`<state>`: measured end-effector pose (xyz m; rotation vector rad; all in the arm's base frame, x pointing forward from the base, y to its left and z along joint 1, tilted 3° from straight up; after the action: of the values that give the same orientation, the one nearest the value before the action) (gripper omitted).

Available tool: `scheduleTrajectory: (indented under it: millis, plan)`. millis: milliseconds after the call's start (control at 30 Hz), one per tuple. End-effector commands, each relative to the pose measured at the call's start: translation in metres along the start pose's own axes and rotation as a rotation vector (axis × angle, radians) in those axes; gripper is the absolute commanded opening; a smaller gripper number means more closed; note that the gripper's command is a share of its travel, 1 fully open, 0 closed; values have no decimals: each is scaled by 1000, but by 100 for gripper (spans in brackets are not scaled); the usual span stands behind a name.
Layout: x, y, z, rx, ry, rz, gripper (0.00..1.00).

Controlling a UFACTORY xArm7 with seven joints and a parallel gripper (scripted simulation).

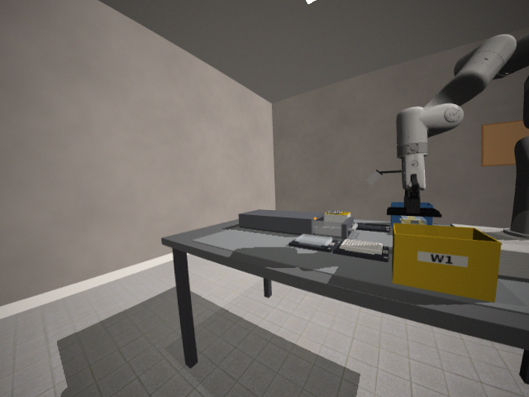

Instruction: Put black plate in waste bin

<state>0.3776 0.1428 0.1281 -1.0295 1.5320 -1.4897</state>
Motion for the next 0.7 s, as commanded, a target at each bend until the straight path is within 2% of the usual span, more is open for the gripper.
scheduleTrajectory:
  millis: [0,667]
  plan:
    - [-11,-1,-6,3,0,3,0]
    - [-51,-1,-32,2,0,3,0]
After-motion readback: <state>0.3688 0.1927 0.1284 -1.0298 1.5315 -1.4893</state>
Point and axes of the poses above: the point where the finger pads meet when closed, its own y axis out along the fingers, its own x axis across the jaws, z = x × y, the point moved 4 cm from there along -y, back along the fingers, and after that the axes turned 14 degrees about y, right-handed, at the moved point
